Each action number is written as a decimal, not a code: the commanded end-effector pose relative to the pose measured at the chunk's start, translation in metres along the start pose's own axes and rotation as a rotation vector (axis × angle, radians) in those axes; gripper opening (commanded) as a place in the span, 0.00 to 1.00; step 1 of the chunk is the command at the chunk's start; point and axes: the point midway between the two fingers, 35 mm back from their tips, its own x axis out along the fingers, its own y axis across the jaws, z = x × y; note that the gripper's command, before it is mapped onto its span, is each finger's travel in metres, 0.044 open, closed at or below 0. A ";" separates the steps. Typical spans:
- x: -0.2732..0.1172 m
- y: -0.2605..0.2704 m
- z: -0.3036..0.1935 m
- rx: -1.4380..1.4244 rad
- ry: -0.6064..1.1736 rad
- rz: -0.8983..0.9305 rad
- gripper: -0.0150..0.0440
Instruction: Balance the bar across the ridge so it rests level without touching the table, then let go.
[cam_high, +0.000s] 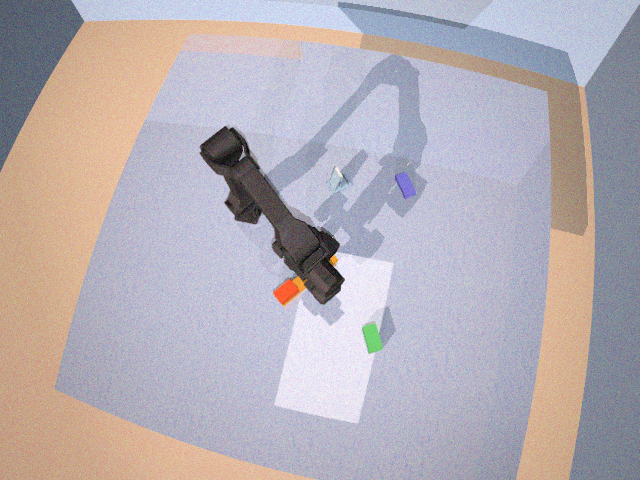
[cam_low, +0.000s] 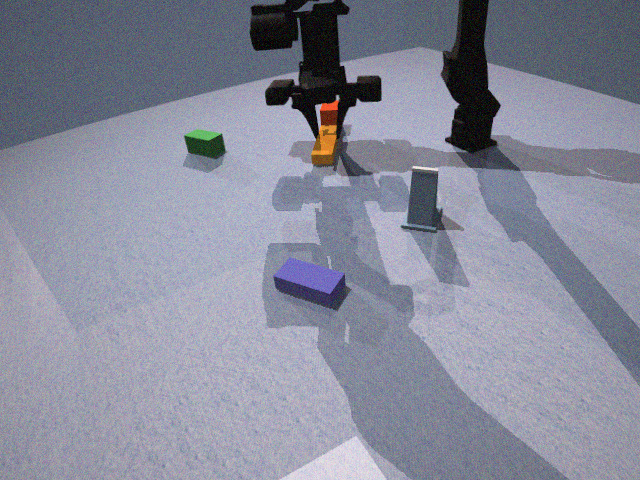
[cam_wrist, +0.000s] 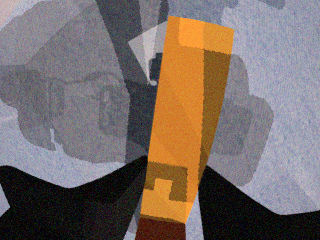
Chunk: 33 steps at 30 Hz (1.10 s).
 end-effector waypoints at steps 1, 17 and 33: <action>-0.010 -0.003 0.000 0.000 -0.001 -0.006 0.25; -0.050 -0.007 0.000 -0.002 -0.002 -0.004 0.25; -0.092 -0.004 0.000 -0.003 -0.004 -0.002 0.25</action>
